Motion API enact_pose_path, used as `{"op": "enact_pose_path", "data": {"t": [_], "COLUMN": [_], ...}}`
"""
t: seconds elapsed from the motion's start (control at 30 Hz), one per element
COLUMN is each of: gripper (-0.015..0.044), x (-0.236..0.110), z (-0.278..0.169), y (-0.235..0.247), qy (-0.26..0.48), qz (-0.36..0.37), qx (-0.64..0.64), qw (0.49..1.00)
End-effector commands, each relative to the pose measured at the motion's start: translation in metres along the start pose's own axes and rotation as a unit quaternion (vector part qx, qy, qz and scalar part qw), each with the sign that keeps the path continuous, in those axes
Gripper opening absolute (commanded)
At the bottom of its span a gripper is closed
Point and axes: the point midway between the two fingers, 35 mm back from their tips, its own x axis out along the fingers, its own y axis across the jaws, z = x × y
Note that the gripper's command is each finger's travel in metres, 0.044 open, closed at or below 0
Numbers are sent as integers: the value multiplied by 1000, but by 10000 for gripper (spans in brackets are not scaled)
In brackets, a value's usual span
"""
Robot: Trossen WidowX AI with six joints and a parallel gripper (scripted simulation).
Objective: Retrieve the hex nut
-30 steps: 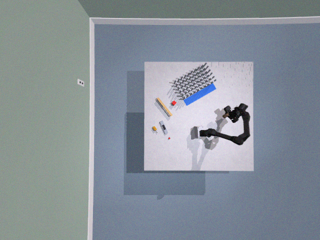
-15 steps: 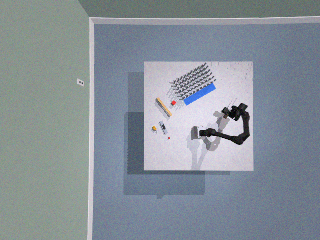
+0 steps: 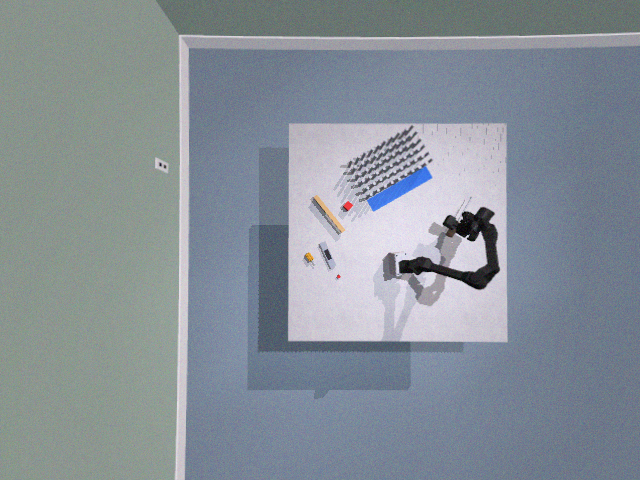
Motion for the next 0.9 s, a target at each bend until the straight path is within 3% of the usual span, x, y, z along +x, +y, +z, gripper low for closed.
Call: {"op": "enact_pose_path", "data": {"t": [0.0,0.87], "gripper": [0,0], "x": [7,47], "z": [0,-2], "y": [2,0], "qy": [1,-1], "qz": [3,-5], "qx": [-3,4], "qw": [1000,1000]}}
